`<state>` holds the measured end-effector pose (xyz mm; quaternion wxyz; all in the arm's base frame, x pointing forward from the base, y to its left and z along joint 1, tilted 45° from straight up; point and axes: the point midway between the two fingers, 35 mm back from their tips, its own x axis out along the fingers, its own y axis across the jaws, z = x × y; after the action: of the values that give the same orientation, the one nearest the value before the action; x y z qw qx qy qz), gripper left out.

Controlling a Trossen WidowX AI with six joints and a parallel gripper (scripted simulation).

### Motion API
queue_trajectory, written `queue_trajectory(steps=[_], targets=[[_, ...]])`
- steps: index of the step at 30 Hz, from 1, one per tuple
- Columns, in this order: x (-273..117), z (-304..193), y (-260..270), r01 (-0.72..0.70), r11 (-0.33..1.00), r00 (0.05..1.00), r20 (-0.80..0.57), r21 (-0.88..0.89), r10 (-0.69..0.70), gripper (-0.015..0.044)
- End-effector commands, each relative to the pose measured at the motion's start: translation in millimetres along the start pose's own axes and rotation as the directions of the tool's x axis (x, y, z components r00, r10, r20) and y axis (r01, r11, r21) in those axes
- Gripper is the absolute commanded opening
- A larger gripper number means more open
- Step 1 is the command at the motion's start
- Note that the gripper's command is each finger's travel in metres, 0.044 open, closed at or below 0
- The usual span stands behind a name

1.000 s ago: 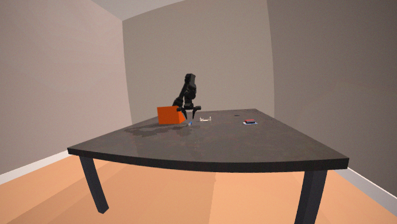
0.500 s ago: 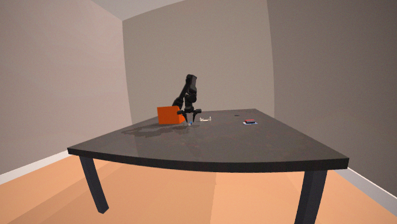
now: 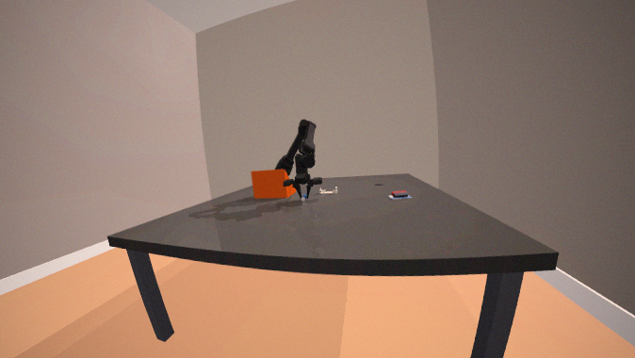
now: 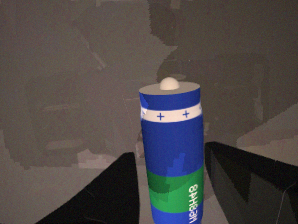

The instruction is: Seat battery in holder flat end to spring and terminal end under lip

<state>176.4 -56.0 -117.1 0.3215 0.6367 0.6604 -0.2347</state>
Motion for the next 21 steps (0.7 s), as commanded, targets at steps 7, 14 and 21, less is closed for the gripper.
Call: queue_trajectory(steps=[7, 14, 21], targets=[[1.3, -1.6, -0.9, -0.002, 1.0, 1.0, -0.005, 0.005, 0.002, 0.0066], [-36.0, 0.5, -1.0, 0.0, 1.0, 1.0, 0.003, -0.001, 0.0, 0.0066], [-52.3, -5.0, 8.5, -0.002, 0.996, 1.0, 0.001, -0.094, 0.002, 0.0066]])
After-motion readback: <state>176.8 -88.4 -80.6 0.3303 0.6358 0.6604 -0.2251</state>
